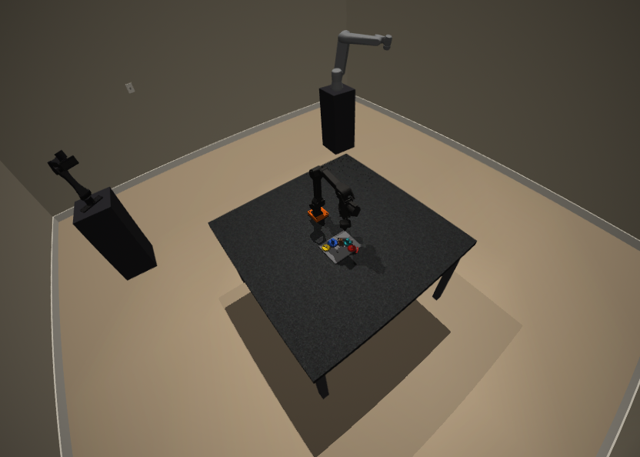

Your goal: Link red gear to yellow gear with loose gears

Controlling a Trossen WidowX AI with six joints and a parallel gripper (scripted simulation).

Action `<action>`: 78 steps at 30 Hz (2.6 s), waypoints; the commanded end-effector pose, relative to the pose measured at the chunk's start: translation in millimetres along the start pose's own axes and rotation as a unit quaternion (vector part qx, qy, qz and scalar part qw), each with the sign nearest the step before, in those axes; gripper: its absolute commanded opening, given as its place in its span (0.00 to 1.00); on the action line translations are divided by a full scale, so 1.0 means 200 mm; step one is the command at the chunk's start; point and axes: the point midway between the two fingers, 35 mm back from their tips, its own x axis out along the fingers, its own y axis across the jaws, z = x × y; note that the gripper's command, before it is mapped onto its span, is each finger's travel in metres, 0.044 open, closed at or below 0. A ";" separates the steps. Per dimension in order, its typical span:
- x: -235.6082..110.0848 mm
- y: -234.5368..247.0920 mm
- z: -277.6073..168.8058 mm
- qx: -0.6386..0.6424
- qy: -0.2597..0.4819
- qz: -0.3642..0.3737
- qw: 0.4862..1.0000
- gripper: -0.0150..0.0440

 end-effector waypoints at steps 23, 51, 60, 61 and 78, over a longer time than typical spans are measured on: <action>-0.17 1.05 0.69 0.001 -0.001 0.018 1.000 1.00; -0.17 1.05 0.69 0.001 -0.001 0.018 1.000 1.00; -0.17 1.05 0.69 0.001 -0.001 0.018 1.000 1.00; -0.17 1.05 0.69 0.001 -0.001 0.018 1.000 1.00; -0.17 1.05 0.69 0.001 -0.001 0.018 1.000 1.00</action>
